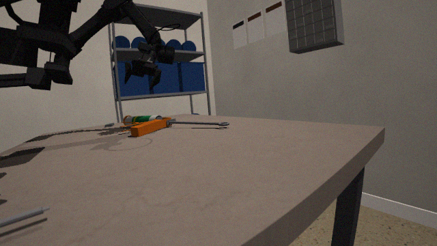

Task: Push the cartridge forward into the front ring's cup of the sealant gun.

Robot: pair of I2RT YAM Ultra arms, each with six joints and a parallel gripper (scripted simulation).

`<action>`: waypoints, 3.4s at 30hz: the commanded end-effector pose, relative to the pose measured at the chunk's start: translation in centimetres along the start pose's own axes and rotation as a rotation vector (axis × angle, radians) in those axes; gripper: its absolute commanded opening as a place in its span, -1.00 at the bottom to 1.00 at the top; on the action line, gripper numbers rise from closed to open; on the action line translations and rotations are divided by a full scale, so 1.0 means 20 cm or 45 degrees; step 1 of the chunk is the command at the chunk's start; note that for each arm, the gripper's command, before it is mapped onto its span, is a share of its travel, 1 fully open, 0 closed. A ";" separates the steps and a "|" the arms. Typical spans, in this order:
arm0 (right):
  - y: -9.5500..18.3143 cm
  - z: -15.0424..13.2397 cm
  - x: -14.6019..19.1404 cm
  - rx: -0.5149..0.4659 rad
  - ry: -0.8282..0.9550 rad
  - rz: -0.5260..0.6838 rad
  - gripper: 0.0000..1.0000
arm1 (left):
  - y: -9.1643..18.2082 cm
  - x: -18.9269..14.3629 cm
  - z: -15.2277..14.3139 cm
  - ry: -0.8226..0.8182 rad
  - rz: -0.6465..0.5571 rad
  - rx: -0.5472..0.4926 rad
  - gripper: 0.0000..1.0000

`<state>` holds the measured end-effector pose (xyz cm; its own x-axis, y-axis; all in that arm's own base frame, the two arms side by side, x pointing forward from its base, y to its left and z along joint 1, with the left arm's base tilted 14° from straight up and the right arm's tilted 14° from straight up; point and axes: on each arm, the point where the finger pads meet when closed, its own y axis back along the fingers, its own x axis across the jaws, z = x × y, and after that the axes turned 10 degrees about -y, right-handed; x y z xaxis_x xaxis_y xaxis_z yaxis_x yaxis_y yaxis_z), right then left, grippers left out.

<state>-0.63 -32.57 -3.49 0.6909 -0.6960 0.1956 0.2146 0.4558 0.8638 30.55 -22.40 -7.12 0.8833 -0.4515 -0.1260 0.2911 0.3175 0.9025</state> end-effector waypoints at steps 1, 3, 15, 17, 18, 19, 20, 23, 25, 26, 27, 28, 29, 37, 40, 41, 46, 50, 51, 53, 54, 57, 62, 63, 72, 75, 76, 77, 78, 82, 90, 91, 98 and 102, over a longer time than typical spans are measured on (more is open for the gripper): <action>0.01 0.02 0.01 -0.015 -0.011 0.011 1.00 | 0.02 0.01 0.02 -0.015 0.014 -0.001 1.00; 0.01 0.02 0.01 -0.015 -0.011 0.011 1.00 | 0.02 0.01 0.02 -0.015 0.014 -0.001 1.00; 0.01 0.02 0.01 -0.015 -0.011 0.011 1.00 | 0.02 0.01 0.02 -0.015 0.014 -0.001 1.00; 0.01 0.02 0.01 -0.015 -0.011 0.011 1.00 | 0.02 0.01 0.02 -0.015 0.014 -0.001 1.00; 0.01 0.04 0.01 -0.029 -0.016 0.004 1.00 | 0.05 0.03 0.07 -0.036 0.031 -0.029 0.46; 0.01 0.04 0.01 -0.029 -0.016 0.004 1.00 | 0.05 0.03 0.07 -0.036 0.031 -0.029 0.46; 0.01 0.04 0.01 -0.029 -0.016 0.004 1.00 | 0.05 0.03 0.07 -0.036 0.031 -0.029 0.46; 0.01 0.04 0.01 -0.029 -0.016 0.004 1.00 | 0.05 0.03 0.07 -0.036 0.031 -0.029 0.46; 0.01 0.04 0.01 -0.029 -0.016 0.004 1.00 | 0.05 0.03 0.07 -0.036 0.031 -0.029 0.46; 0.01 0.04 0.01 -0.029 -0.016 0.004 1.00 | 0.05 0.03 0.07 -0.036 0.031 -0.029 0.46; 0.01 0.04 0.01 -0.029 -0.016 0.004 1.00 | 0.05 0.03 0.07 -0.036 0.031 -0.029 0.46; 0.01 0.04 0.01 -0.029 -0.016 0.004 1.00 | 0.05 0.03 0.07 -0.036 0.031 -0.029 0.46; 0.01 0.04 0.01 -0.029 -0.016 0.004 1.00 | 0.05 0.03 0.07 -0.036 0.031 -0.029 0.46; 0.07 0.08 0.17 -0.055 0.015 0.127 1.00 | 0.04 0.01 0.00 0.011 0.040 0.009 0.46; 0.10 0.05 0.23 -0.050 0.084 0.170 1.00 | 0.03 0.01 0.00 0.019 0.049 0.043 0.46; 0.11 0.04 0.25 -0.043 0.111 0.179 1.00 | 0.03 0.02 -0.02 0.036 0.058 0.052 0.46; 0.20 -0.02 0.39 -0.041 0.235 0.265 1.00 | 0.03 0.03 -0.06 0.080 0.093 0.091 0.46; 0.27 -0.04 0.48 -0.049 0.297 0.334 1.00 | 0.03 0.03 -0.09 0.111 0.106 0.114 0.46; 0.27 -0.04 0.48 -0.049 0.297 0.334 1.00 | 0.03 0.03 -0.09 0.111 0.106 0.114 0.46; 0.30 -0.05 0.52 -0.072 0.324 0.353 1.00 | 0.02 0.03 -0.06 0.094 0.110 0.116 0.46; 0.32 -0.06 0.55 -0.076 0.344 0.374 1.00 | 0.01 0.02 -0.07 0.105 0.105 0.130 0.46; 0.41 -0.11 0.65 -0.065 0.411 0.470 1.00 | 0.03 0.03 -0.13 0.155 0.131 0.151 0.46; 0.54 -0.18 0.78 -0.077 0.510 0.588 1.00 | 0.01 0.03 -0.13 0.173 0.154 0.188 0.46; 0.57 -0.19 0.80 -0.079 0.529 0.609 1.00 | 0.02 0.03 -0.15 0.187 0.160 0.196 0.46; 0.75 -0.29 0.94 -0.093 0.645 0.756 1.00 | 0.01 0.03 -0.19 0.232 0.186 0.240 0.46; 0.84 -0.35 1.00 -0.098 0.703 0.834 1.00 | 0.01 0.03 -0.22 0.266 0.205 0.262 0.46; 0.88 -0.36 1.02 -0.100 0.723 0.859 1.00 | 0.02 0.03 -0.25 0.288 0.214 0.269 0.46; 0.91 -0.38 1.03 -0.101 0.740 0.881 1.00 | 0.03 0.03 -0.27 0.306 0.223 0.274 0.46; 0.94 -0.40 1.05 -0.103 0.757 0.903 1.00 | 0.03 0.03 -0.28 0.313 0.227 0.281 0.46; 1.06 -0.47 1.10 -0.110 0.826 0.992 1.00 | 0.01 0.03 -0.26 0.318 0.242 0.307 0.46; 1.25 -0.56 1.16 -0.120 0.913 1.128 1.00 | 0.02 0.02 -0.34 0.385 0.272 0.343 0.46; 1.28 -0.58 1.17 -0.121 0.929 1.149 1.00 | 0.01 0.02 -0.33 0.385 0.278 0.349 0.46; 1.52 -0.70 1.20 -0.131 1.037 1.311 1.00 | 0.02 0.02 -0.39 0.450 0.324 0.392 0.46; 1.59 -0.73 1.21 -0.134 1.065 1.357 1.00 | 0.02 0.02 -0.38 0.456 0.335 0.402 0.46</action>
<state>32.53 -27.00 19.43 0.7775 0.5056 0.3740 -0.6289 0.6221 0.4664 32.88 -15.23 -11.19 0.9975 -0.0672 -0.0216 0.0265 0.0732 0.9970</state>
